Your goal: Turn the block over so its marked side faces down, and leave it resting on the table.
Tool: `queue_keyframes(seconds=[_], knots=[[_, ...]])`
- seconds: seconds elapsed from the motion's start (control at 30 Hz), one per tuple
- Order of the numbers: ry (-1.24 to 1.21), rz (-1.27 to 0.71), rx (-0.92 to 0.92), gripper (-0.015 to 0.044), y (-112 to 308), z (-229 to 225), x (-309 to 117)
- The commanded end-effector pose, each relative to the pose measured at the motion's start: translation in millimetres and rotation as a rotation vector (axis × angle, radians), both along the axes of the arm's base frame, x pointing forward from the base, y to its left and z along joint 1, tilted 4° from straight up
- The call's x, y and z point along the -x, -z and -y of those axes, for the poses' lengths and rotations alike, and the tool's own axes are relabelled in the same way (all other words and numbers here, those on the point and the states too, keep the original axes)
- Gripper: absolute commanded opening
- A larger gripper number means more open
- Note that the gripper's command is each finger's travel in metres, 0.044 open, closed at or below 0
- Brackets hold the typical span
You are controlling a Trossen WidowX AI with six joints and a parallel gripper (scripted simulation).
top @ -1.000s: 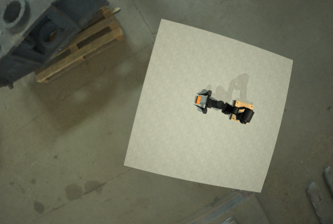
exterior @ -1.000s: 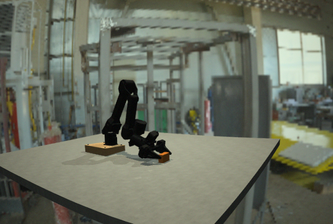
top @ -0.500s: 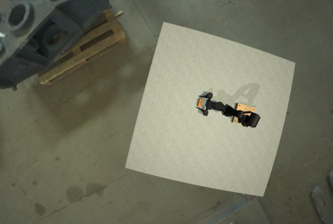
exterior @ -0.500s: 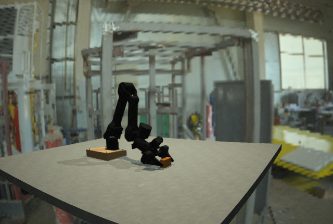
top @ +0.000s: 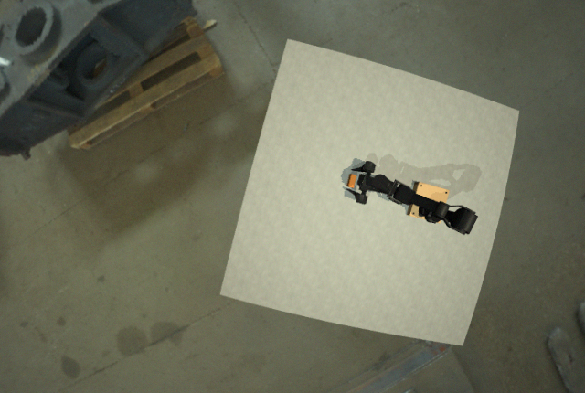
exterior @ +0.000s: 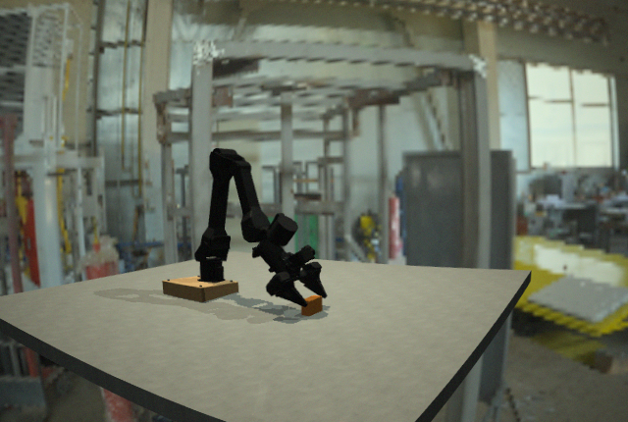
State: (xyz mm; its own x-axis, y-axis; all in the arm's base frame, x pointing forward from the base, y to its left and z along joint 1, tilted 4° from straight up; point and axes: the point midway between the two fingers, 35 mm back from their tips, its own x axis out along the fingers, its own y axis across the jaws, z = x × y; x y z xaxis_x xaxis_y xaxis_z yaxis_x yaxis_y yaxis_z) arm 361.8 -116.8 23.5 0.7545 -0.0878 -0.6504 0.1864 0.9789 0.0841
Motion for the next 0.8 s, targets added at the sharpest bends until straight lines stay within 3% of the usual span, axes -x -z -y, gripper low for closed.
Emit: queue_keyframes(seconds=[0.0,0.43,0.77], knots=[[-0.024,-0.192,-0.016,0.044,-53,-7,30],[-0.024,-0.197,-0.017,0.044,-53,-7,29],[-0.038,-0.487,-0.079,0.044,-67,3,1]])
